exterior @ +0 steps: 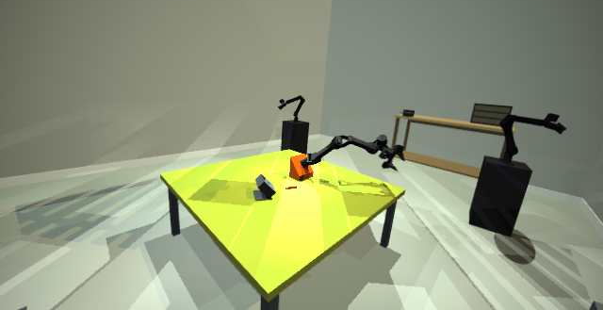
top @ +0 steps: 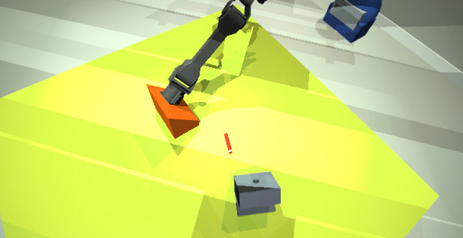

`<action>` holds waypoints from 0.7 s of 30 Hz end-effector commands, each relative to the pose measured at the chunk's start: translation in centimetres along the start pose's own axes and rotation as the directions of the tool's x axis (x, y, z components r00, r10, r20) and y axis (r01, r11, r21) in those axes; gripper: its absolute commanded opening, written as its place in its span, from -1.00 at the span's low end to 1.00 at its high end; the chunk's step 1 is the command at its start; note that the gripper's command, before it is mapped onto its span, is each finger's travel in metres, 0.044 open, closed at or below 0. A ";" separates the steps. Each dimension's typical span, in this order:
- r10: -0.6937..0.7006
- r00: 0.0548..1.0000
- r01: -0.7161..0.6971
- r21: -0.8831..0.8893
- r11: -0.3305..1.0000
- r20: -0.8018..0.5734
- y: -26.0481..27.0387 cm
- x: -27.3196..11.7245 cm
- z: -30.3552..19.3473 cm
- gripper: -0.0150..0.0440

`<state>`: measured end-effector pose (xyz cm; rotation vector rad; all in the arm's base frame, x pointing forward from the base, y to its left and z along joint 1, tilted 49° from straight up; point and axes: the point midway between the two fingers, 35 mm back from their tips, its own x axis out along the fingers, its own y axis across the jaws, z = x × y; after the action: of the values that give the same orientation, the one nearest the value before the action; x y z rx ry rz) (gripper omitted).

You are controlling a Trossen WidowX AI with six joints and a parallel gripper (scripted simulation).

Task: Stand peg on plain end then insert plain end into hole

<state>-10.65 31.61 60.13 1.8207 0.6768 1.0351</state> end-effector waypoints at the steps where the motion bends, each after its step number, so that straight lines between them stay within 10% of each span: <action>1: 0.001 1.000 -0.001 -0.001 1.000 0.001 0.0 0.0 0.0 0.95; 21: 0.085 0.992 -0.036 -0.446 0.894 0.091 -0.8 5.3 4.5 1.00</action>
<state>-4.84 33.59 60.42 1.5581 0.3406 1.0208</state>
